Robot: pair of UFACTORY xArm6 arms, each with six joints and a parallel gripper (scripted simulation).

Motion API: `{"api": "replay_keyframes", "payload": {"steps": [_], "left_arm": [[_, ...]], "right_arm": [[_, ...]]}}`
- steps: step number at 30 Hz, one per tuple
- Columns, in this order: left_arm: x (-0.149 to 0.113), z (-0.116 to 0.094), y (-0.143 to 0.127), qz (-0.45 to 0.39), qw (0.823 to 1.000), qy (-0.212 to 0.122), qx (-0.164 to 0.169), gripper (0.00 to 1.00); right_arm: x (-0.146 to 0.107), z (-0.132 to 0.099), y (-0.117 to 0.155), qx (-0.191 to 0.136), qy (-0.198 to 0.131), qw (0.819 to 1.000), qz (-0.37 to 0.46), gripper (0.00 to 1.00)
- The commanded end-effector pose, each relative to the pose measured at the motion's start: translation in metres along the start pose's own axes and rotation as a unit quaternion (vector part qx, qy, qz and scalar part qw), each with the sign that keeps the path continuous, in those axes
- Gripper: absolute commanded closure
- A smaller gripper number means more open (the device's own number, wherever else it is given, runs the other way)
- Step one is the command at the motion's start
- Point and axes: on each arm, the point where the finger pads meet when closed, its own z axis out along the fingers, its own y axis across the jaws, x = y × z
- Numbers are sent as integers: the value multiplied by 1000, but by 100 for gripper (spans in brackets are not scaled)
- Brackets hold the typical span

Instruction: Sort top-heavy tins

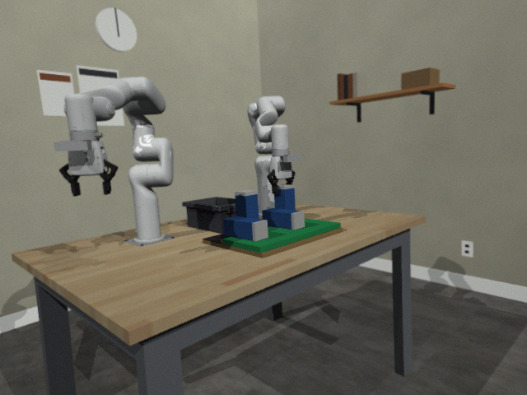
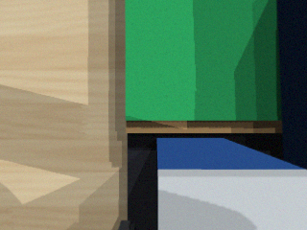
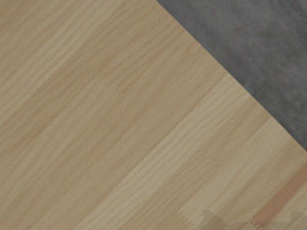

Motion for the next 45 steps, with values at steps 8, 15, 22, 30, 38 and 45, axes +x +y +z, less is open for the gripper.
{"api": "replay_keyframes", "payload": {"steps": [8, 15, 22, 30, 38, 45], "left_arm": [[1, -2, 1, 0, 1000, 2, -1, 0], [1, -2, 1, 0, 1000, 2, -1, 0], [1, -4, 1, 0, 1000, 2, -1, 0], [1, -29, 1, 0, 1000, 2, -1, 0], [1, -49, 1, 0, 1000, 2, -2, 0], [1, -72, 1, -1, 1000, 2, -2, 0]], "right_arm": [[1, -2, 0, 0, 2, 1000, 0, 0], [1, -2, 0, 0, 2, 1000, 0, 0], [1, -2, 0, 0, 2, 1000, 0, 0], [1, -2, 0, 0, 2, 1000, 0, 0], [1, -2, 0, 0, 2, 1000, 0, 0], [1, -2, 0, 0, 2, 1000, 0, 0]]}}
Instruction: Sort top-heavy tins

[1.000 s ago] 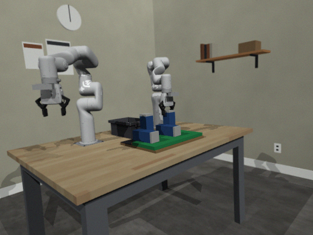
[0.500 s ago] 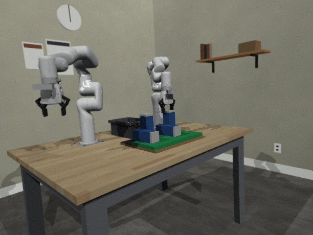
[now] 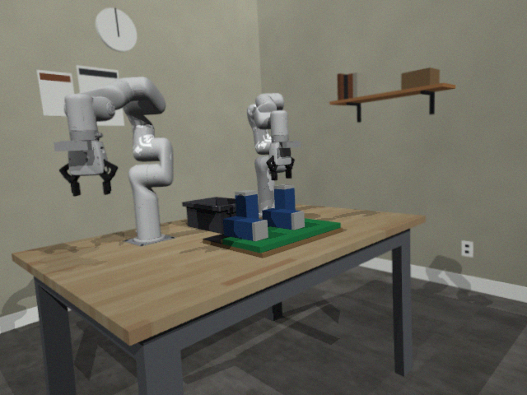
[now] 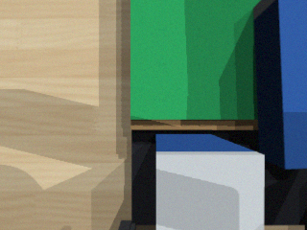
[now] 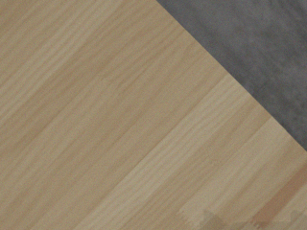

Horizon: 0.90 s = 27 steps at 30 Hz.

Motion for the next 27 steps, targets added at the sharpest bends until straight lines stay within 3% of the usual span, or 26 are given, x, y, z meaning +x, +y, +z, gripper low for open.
{"api": "replay_keyframes", "payload": {"steps": [1, 12, 24, 27], "left_arm": [[1, -16, 1, 0, 1000, 2, -1, 0], [0, -30, 0, 0, 1000, 1, -2, 0], [0, -88, 0, 0, 1000, 1, -2, 0], [1, -93, 1, 1, 1000, 2, -1, 0]], "right_arm": [[1, -2, 0, 0, 2, 1000, 0, 0], [1, -2, 0, 0, 2, 1000, 0, 0], [1, -2, 0, 0, 2, 1000, 0, 0], [1, -2, 0, 0, 2, 1000, 0, 0]]}}
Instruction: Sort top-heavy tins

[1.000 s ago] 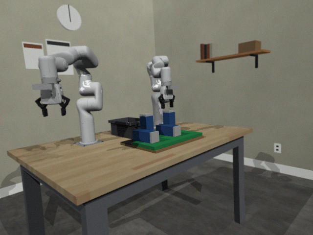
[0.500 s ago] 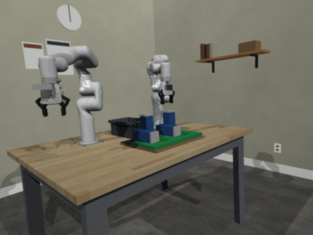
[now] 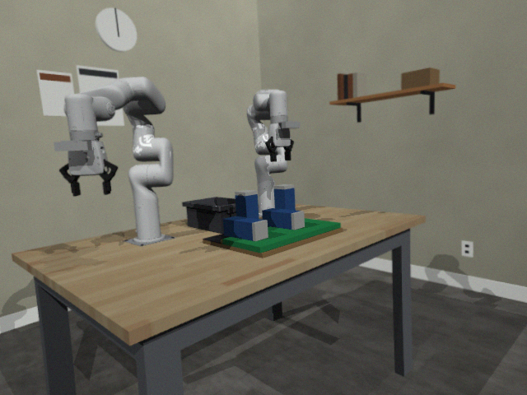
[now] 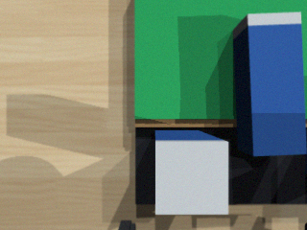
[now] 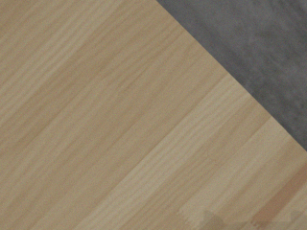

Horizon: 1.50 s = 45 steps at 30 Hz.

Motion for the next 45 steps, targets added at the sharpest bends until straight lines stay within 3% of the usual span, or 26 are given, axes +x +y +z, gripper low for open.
{"api": "replay_keyframes", "payload": {"steps": [1, 10, 16, 17, 45], "left_arm": [[1, -17, 1, 1, 1000, 0, 0, 0], [1, -55, 1, 1, 1000, 0, 0, 0], [1, -56, 1, 1, 1000, 0, 0, 0], [1, -52, 1, 1, 1000, 1, 0, 16], [1, -52, 1, 1, 1000, 1, 0, 16]], "right_arm": [[1, -2, 0, 0, 2, 1000, 0, 0], [1, -2, 0, 0, 2, 1000, 0, 0], [1, -2, 0, 0, 2, 1000, 0, 0], [1, -2, 0, 0, 2, 1000, 0, 0], [1, -2, 0, 0, 2, 1000, 0, 0]]}}
